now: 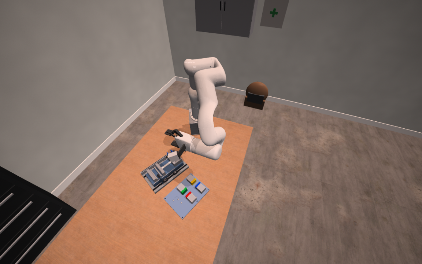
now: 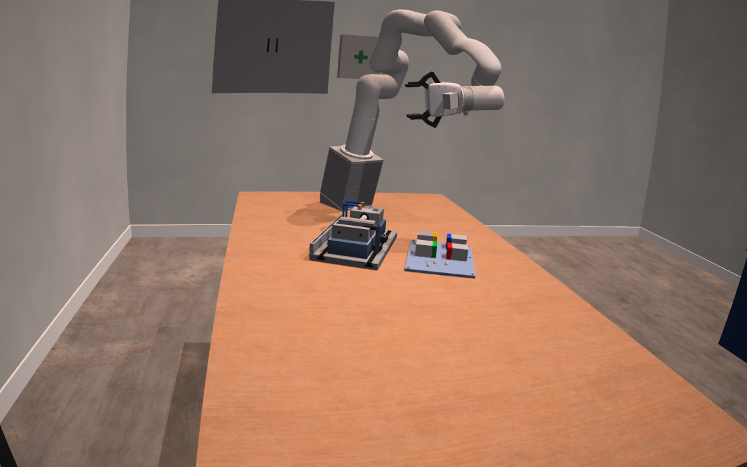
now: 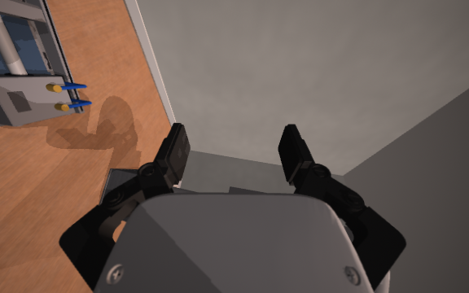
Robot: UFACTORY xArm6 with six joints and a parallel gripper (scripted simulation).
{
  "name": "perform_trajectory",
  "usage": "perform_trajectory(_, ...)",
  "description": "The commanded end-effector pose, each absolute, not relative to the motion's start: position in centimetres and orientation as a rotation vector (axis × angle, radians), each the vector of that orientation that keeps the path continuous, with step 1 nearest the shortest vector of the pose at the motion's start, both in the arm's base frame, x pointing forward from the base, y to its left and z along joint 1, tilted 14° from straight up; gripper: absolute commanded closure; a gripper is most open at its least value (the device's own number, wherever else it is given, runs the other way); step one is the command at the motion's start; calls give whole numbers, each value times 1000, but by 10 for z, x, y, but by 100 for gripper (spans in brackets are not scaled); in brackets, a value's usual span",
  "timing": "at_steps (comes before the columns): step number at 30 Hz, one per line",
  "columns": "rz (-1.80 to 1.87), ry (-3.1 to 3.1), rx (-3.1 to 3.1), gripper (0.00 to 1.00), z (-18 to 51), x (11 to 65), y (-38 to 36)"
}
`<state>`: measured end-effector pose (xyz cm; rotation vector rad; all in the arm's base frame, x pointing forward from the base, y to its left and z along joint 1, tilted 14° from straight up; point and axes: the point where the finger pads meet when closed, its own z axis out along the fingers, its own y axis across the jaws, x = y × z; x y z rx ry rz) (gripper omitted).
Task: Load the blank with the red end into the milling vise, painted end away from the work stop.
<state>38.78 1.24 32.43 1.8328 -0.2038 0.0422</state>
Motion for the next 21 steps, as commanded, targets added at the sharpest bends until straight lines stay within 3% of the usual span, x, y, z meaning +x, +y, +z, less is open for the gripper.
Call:
perform_trajectory(1, 45, -206, 1835, 0, 326, 388, 13)
perform_trajectory(17, 45, -206, 1835, 0, 326, 388, 13)
perform_trajectory(18, 45, -206, 1835, 60, 326, 388, 13)
perform_trajectory(21, 45, -206, 1835, 60, 326, 388, 13)
